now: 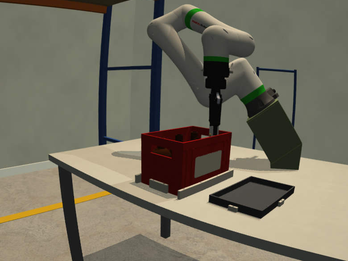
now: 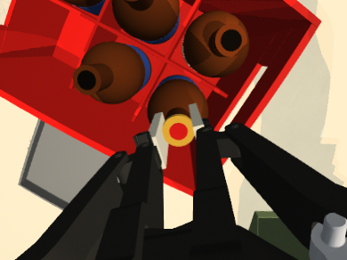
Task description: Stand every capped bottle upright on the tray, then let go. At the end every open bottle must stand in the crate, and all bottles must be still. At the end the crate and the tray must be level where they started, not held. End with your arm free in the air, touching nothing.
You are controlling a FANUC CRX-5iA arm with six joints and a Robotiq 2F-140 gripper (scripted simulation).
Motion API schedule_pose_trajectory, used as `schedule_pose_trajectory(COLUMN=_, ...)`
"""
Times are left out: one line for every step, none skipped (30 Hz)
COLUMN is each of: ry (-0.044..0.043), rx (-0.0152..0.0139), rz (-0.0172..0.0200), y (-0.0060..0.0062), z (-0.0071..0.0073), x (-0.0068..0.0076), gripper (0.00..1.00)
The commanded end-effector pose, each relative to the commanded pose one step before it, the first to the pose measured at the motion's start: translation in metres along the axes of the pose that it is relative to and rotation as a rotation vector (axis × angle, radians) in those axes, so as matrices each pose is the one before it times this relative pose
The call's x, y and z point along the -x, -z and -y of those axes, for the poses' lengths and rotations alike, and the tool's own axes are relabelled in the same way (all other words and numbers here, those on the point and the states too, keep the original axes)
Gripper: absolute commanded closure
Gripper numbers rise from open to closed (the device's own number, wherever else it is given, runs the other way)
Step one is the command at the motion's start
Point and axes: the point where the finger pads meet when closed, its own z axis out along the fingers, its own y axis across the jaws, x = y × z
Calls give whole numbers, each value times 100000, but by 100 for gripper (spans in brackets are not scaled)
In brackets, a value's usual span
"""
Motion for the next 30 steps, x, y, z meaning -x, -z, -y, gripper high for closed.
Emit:
schedule_pose_trajectory(ry=-31, rx=11, rz=-20, y=901, z=-3, x=-1, gripper=100)
schedule_pose_trajectory(ry=-1, rx=3, rz=1, y=333, z=0, x=0, gripper=100)
schedule_pose_trajectory(ry=-1, rx=3, rz=1, y=333, z=0, x=0, gripper=100)
schedule_pose_trajectory(ry=-1, rx=3, rz=1, y=333, z=0, x=0, gripper=100)
schedule_pose_trajectory(ry=-1, rx=3, rz=1, y=333, z=0, x=0, gripper=100)
schedule_pose_trajectory(ry=-1, rx=3, rz=1, y=333, z=0, x=0, gripper=100)
schedule_pose_trajectory(ry=-1, rx=3, rz=1, y=333, z=0, x=0, gripper=100)
schedule_pose_trajectory(ry=-1, rx=3, rz=1, y=333, z=0, x=0, gripper=100)
schedule_pose_trajectory(ry=-1, rx=3, rz=1, y=333, z=0, x=0, gripper=100)
schedule_pose_trajectory(ry=-1, rx=3, rz=1, y=333, z=0, x=0, gripper=100)
schedule_pose_trajectory(ry=-1, rx=3, rz=1, y=333, z=0, x=0, gripper=100)
schedule_pose_trajectory(ry=-1, rx=3, rz=1, y=333, z=0, x=0, gripper=100)
schedule_pose_trajectory(ry=0, rx=0, rz=0, y=0, z=0, x=0, gripper=100)
schedule_pose_trajectory(ry=0, rx=0, rz=0, y=0, z=0, x=0, gripper=100)
schedule_pose_trajectory(ry=-10, rx=59, rz=28, y=196, z=10, x=-25, gripper=100)
schedule_pose_trajectory(ry=1, rx=-4, rz=-2, y=333, z=-1, x=3, gripper=100)
schedule_pose_trajectory(ry=1, rx=-4, rz=-2, y=333, z=-1, x=3, gripper=100)
schedule_pose_trajectory(ry=1, rx=-4, rz=-2, y=333, z=-1, x=3, gripper=100)
schedule_pose_trajectory(ry=1, rx=-4, rz=-2, y=333, z=-1, x=3, gripper=100)
schedule_pose_trajectory(ry=1, rx=-4, rz=-2, y=333, z=-1, x=3, gripper=100)
schedule_pose_trajectory(ry=1, rx=-4, rz=-2, y=333, z=-1, x=3, gripper=100)
schedule_pose_trajectory(ry=1, rx=-4, rz=-2, y=333, z=-1, x=3, gripper=100)
schedule_pose_trajectory(ry=1, rx=-4, rz=-2, y=333, z=-1, x=3, gripper=100)
schedule_pose_trajectory(ry=1, rx=-4, rz=-2, y=333, z=-1, x=3, gripper=100)
schedule_pose_trajectory(ry=1, rx=-4, rz=-2, y=333, z=-1, x=3, gripper=100)
schedule_pose_trajectory(ry=1, rx=-4, rz=-2, y=333, z=-1, x=3, gripper=100)
schedule_pose_trajectory(ry=1, rx=-4, rz=-2, y=333, z=-1, x=3, gripper=100)
schedule_pose_trajectory(ry=1, rx=-4, rz=-2, y=333, z=-1, x=3, gripper=100)
schedule_pose_trajectory(ry=1, rx=-4, rz=-2, y=333, z=-1, x=3, gripper=100)
schedule_pose_trajectory(ry=0, rx=0, rz=0, y=0, z=0, x=0, gripper=100)
